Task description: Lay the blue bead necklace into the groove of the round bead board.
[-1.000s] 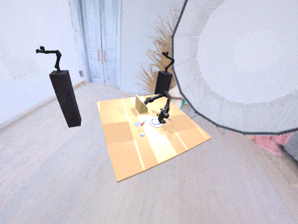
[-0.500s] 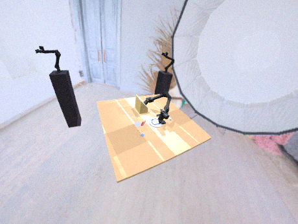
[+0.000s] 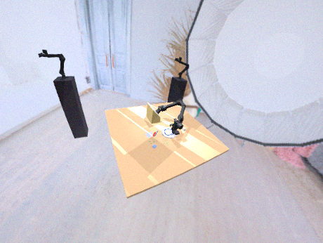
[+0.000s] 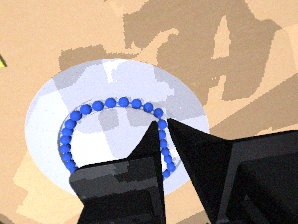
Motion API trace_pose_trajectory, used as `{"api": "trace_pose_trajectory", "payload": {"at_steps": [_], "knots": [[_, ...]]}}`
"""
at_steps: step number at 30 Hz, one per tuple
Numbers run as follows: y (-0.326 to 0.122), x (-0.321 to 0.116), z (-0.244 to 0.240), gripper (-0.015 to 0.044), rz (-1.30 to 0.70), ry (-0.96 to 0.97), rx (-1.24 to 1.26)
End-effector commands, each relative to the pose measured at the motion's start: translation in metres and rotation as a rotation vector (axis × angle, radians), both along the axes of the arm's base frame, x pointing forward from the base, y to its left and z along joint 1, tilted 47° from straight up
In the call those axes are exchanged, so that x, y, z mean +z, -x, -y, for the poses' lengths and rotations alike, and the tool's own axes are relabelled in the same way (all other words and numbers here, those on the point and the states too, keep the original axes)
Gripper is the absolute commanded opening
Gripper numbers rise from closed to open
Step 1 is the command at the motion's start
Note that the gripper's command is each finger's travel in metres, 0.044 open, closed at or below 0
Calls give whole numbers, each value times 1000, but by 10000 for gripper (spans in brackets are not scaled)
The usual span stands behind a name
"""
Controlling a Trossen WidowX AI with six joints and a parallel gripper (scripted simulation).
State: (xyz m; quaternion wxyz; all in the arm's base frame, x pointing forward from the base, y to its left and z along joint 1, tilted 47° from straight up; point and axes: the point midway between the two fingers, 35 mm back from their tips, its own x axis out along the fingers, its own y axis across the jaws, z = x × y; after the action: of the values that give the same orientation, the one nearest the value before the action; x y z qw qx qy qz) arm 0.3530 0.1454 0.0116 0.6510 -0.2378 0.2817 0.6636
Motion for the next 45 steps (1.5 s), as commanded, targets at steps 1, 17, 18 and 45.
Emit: {"api": "trace_pose_trajectory", "payload": {"at_steps": [1, 17, 18, 45], "knots": [[0, 0, 0, 0, 0, 0, 1], [0, 3, 3, 0, -3, -1, -1], [1, 4, 4, 0, -5, -2, -1], [-7, 2, -1, 236, 0, 0, 0]]}}
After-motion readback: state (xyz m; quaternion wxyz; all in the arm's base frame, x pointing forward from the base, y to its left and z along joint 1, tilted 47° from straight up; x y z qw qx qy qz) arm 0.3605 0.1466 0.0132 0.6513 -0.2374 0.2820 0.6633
